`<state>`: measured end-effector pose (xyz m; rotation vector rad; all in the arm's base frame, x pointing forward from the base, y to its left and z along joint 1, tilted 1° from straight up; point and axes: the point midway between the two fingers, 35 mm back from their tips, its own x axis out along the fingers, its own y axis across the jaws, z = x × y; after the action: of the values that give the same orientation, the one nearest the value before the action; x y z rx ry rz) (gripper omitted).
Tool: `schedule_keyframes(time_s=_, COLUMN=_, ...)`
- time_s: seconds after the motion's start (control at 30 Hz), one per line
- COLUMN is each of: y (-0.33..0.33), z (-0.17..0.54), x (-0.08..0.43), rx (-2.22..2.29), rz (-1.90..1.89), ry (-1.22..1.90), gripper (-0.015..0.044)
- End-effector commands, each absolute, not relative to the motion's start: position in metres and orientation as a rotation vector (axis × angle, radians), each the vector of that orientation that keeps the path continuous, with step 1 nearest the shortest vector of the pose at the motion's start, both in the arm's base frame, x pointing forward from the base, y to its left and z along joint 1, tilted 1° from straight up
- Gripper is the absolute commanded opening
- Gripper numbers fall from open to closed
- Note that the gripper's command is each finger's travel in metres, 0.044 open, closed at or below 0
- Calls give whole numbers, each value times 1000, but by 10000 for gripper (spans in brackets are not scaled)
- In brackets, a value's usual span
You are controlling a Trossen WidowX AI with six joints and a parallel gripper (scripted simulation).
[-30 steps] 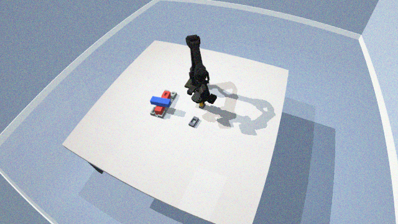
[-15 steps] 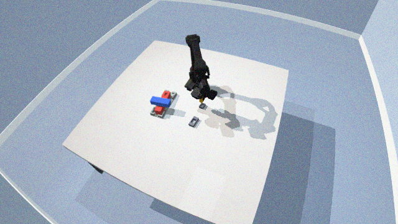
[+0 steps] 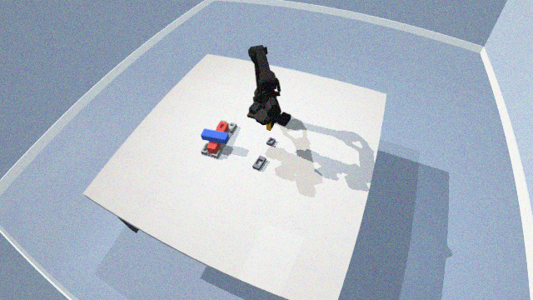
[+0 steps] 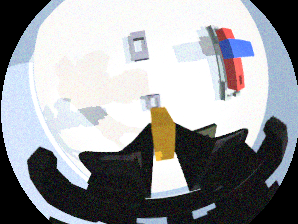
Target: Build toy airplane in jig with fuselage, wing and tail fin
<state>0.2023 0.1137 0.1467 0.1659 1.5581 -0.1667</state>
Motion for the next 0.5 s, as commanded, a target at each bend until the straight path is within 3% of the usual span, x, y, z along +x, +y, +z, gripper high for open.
schedule_keyframes(time_s=0.0, y=114, z=160, x=202, rx=178, rz=-164, ry=1551, gripper=0)
schedule_keyframes(time_s=0.47, y=100, z=176, x=205, rx=168, rz=-154, ry=1551, gripper=0)
